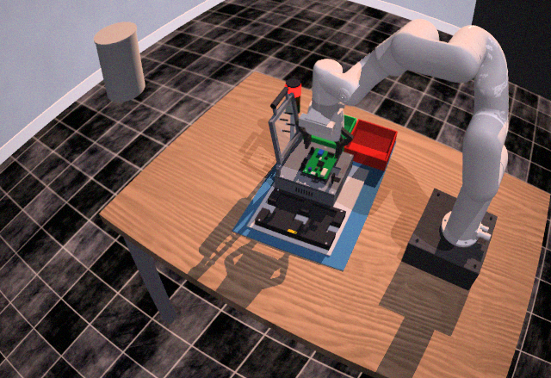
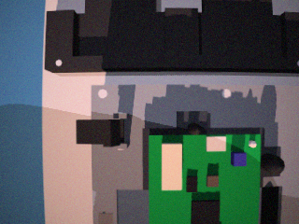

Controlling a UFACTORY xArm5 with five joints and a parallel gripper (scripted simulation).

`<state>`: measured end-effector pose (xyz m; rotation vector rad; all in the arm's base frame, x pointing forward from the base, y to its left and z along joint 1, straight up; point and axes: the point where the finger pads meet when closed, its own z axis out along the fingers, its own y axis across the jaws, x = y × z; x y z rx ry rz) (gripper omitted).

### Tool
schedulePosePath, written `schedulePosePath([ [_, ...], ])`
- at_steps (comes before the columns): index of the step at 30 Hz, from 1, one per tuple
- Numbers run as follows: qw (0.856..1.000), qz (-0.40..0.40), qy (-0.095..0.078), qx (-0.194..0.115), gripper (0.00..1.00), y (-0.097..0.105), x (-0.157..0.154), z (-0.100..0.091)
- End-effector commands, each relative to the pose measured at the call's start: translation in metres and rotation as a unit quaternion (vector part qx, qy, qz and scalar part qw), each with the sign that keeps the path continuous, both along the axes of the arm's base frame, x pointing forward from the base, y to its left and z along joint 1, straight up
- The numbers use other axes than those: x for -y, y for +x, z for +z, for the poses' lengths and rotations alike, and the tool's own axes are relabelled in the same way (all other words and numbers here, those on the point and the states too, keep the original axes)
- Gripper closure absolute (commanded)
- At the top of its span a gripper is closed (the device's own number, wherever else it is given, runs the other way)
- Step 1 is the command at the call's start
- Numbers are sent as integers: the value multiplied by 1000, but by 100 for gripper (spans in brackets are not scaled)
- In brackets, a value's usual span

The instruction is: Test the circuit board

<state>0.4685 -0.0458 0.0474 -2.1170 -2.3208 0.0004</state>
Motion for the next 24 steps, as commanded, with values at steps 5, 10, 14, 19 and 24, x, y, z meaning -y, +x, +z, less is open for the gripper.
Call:
schedulePosePath([
  [5, 1000, 0, 0, 2, 0, 2, 0, -9],
  [10, 1000, 0, 0, 2, 0, 2, 0, -26],
  [14, 1000, 0, 0, 2, 0, 2, 0, -39],
  [19, 1000, 0, 0, 2, 0, 3, 0, -45],
  [24, 1000, 0, 0, 2, 0, 3, 0, -49],
])
